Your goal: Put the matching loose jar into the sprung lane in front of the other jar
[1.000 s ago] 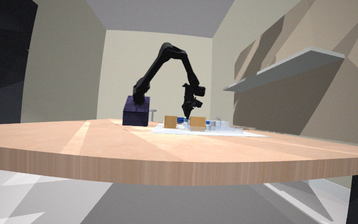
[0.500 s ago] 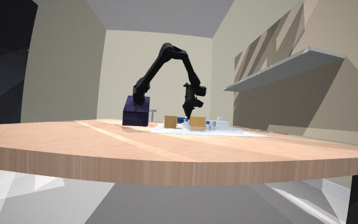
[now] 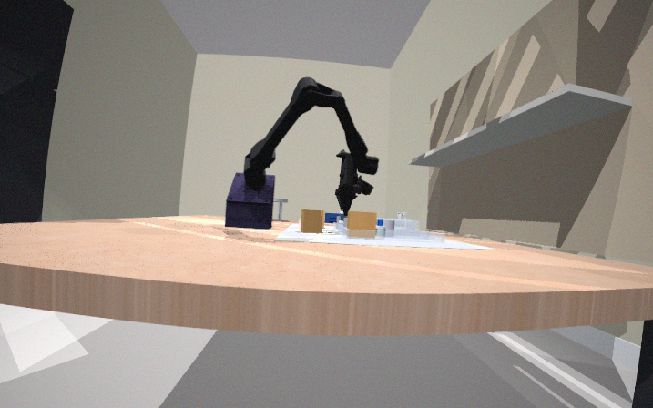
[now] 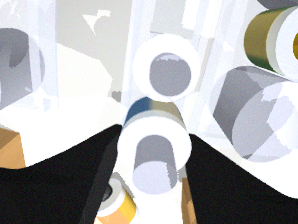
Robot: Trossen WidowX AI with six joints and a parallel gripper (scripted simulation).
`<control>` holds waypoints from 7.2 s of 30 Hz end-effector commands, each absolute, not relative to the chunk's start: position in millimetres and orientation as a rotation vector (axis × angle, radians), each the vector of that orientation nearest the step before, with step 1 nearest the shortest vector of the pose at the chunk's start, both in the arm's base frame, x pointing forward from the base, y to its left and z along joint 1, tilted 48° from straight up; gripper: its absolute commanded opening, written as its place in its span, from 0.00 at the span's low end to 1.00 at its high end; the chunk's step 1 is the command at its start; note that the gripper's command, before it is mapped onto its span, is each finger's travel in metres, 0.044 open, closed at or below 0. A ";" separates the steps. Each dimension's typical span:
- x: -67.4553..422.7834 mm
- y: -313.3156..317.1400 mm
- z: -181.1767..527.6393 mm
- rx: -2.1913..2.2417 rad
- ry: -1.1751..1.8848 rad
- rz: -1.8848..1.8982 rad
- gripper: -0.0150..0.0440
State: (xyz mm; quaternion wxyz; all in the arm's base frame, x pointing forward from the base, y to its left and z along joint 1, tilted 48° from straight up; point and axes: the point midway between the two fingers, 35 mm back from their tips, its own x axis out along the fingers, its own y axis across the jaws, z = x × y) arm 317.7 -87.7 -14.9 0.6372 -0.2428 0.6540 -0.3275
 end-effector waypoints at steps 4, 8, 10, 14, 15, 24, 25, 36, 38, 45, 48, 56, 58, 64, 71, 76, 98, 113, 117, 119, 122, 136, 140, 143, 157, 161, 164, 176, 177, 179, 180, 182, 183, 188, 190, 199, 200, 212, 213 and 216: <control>326.3 -87.4 -11.5 -0.553 1.464 -0.751 0.25; 326.2 -88.1 -12.1 -0.553 1.464 -0.751 0.25; 326.2 -88.5 -12.5 -0.553 1.464 -0.751 0.25; 326.2 -88.6 -12.6 -0.553 1.464 -0.751 0.25; 326.2 -88.6 -12.6 -0.553 1.464 -0.751 0.25; 326.2 -88.8 -12.8 -0.553 1.464 -0.751 0.25; 326.2 -88.9 -12.9 -0.553 1.464 -0.751 0.25; 326.1 -89.5 -13.4 -0.553 1.464 -0.751 0.25; 326.1 -89.5 -13.4 -0.553 1.464 -0.751 0.25; 326.6 -89.6 -13.4 -0.553 1.464 -0.751 0.25; 327.0 -89.6 -13.4 -0.553 1.464 -0.751 0.25; 328.1 -89.7 -13.3 -0.553 1.464 -0.751 0.25; 328.3 -89.8 -13.3 -0.553 1.464 -0.751 0.25; 328.7 -90.1 -13.5 -0.553 1.464 -0.751 0.25; 328.7 -91.6 -15.0 -0.553 1.464 -0.751 0.25; 328.7 -92.9 -16.1 -0.553 1.464 -0.751 0.25; 328.0 -98.4 -21.1 -0.553 1.464 -0.751 0.25; 326.9 -102.0 -24.6 -0.553 1.464 -0.752 0.25; 326.6 -103.0 -25.5 -0.553 1.464 -0.752 0.25; 326.5 -103.5 -25.9 -0.553 1.464 -0.752 0.25; 326.2 -104.2 -26.6 -0.553 1.464 -0.752 0.25; 325.1 -107.7 -29.7 -0.554 1.464 -0.752 0.25; 324.7 -108.6 -30.5 -0.554 1.464 -0.752 0.25; 324.5 -109.4 -31.2 -0.554 1.464 -0.752 0.25; 322.0 -109.5 -31.7 -0.554 1.464 -0.752 0.25; 321.3 -109.4 -31.7 -0.554 1.464 -0.752 0.25; 320.8 -109.3 -31.8 -0.554 1.464 -0.752 0.25; 318.8 -109.1 -31.9 -0.554 1.464 -0.752 0.25; 318.7 -109.1 -31.9 -0.554 1.464 -0.752 0.25; 318.3 -109.1 -31.9 -0.554 1.464 -0.752 0.25; 318.2 -109.0 -31.9 -0.554 1.464 -0.752 0.25; 317.8 -109.0 -32.0 -0.554 1.464 -0.752 0.25; 317.7 -109.0 -32.0 -0.554 1.464 -0.752 0.25; 316.8 -108.9 -32.0 -0.554 1.464 -0.752 0.25; 316.5 -108.8 -32.0 -0.554 1.464 -0.752 0.25; 313.6 -107.5 -33.3 -0.554 1.465 -0.752 0.25; 313.6 -107.5 -33.3 -0.554 1.465 -0.752 0.25; 314.1 -107.5 -33.4 -0.554 1.465 -0.752 0.39; 314.1 -107.5 -33.4 -0.554 1.465 -0.752 0.43; 314.1 -107.5 -33.4 -0.554 1.465 -0.752 0.57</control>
